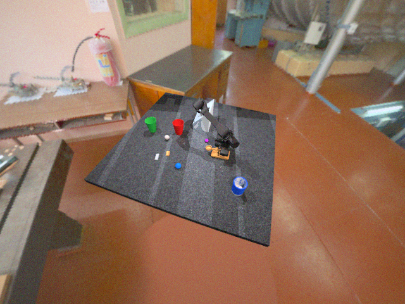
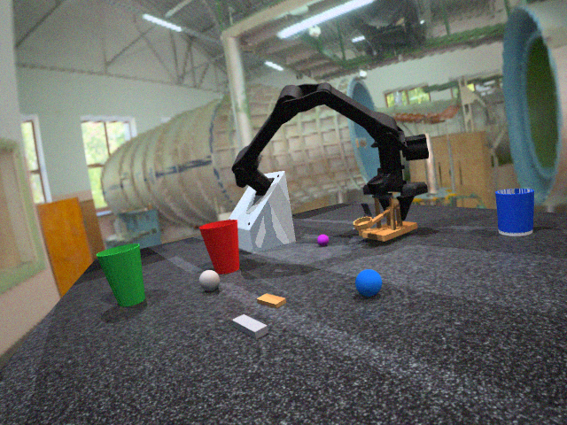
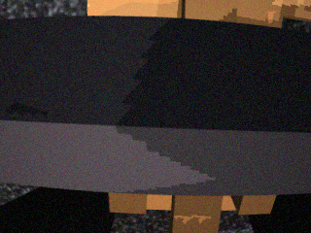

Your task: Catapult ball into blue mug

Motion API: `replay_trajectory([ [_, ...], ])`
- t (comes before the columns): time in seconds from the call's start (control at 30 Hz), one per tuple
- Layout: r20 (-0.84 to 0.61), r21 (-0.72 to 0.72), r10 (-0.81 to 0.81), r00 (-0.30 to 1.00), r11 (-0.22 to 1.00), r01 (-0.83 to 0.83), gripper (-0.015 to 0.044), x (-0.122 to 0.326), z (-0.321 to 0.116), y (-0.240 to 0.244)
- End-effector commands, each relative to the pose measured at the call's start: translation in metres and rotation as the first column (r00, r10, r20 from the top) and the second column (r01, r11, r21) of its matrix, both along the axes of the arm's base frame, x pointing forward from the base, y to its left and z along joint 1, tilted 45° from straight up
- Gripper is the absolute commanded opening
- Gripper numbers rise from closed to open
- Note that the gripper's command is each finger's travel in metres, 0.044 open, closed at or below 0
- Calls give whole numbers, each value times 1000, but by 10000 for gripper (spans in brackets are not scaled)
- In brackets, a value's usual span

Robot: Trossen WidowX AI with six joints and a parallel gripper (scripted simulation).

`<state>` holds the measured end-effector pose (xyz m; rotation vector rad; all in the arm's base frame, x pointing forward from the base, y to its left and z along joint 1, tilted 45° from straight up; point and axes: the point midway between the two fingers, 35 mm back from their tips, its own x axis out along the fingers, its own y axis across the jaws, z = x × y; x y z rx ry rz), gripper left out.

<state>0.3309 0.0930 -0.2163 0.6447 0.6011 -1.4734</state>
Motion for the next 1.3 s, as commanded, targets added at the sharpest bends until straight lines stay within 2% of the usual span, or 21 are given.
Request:
replay_trajectory([
  [0.0, 7, -1, 15, 1000, 1000, -15, 0, 2, -1, 0],
  [0.37, 0, -1, 0, 1000, 1000, 0, 0, 0, -7, -7],
  [0.8, 0, -1, 0, 1000, 1000, 0, 341, 0, -7, -7],
  [0.93, -2, 4, 0, 1000, 1000, 0, 440, 1, 21, 23],
  [1.07, -5, 3, -1, 1000, 1000, 1, 440, -6, 63, 61],
  [1.27, -16, -7, 5, 1000, 1000, -5, 440, -7, 50, 51],
])
